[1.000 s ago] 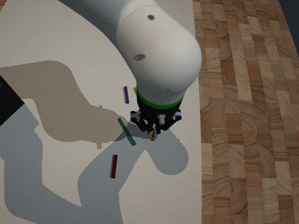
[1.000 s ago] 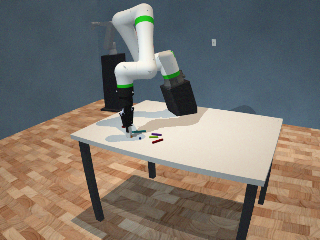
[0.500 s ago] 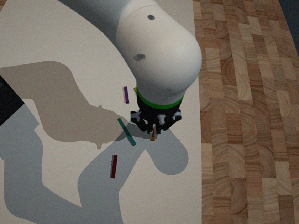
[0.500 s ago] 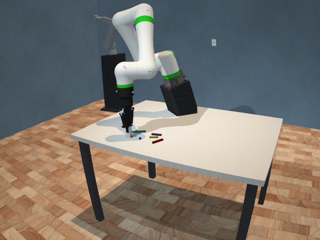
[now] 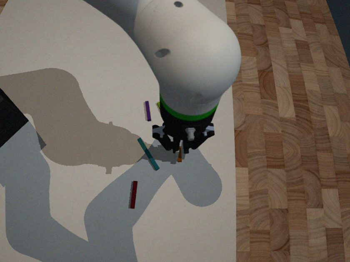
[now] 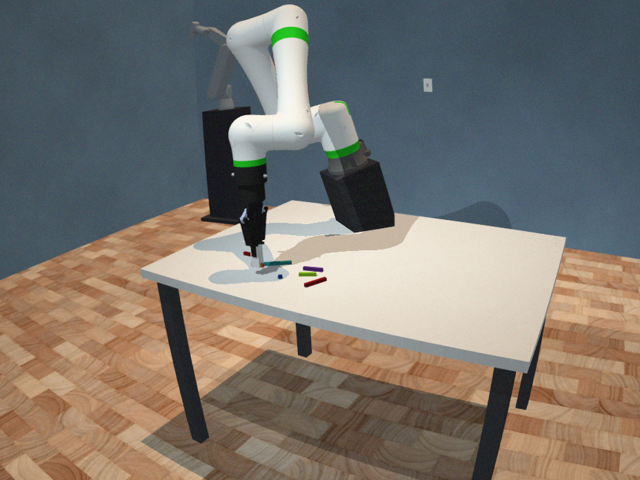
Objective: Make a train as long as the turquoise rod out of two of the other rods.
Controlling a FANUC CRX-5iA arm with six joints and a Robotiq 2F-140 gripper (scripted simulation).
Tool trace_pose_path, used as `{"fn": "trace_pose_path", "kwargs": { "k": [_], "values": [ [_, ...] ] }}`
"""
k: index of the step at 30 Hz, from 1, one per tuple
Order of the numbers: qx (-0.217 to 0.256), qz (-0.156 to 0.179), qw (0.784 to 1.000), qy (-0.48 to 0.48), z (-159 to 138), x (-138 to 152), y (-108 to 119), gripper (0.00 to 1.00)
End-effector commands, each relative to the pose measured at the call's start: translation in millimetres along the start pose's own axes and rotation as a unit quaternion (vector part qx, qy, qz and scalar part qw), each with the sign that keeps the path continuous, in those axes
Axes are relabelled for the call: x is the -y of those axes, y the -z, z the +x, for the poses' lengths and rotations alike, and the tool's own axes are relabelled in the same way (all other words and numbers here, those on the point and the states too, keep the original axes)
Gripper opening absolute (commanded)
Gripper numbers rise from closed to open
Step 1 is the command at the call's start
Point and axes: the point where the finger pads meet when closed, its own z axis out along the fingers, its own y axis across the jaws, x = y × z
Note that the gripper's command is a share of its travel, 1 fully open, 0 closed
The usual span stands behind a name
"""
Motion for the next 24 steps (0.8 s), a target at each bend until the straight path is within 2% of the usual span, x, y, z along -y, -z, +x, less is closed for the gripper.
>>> {"fn": "trace_pose_path", "kwargs": {
  "k": [1, 8, 22, 24],
  "values": [
    [0.0, 0.0, 1.0, 0.0, -0.1, -0.1, 22.9, 0.03],
    [0.0, 0.0, 1.0, 0.0, -0.1, -0.1, 68.2, 0.03],
    [0.0, 0.0, 1.0, 0.001, -1.1, 0.3, 75.3, 0.03],
    [0.0, 0.0, 1.0, 0.012, -18.1, 7.5, 75.2, 0.03]
  ]
}}
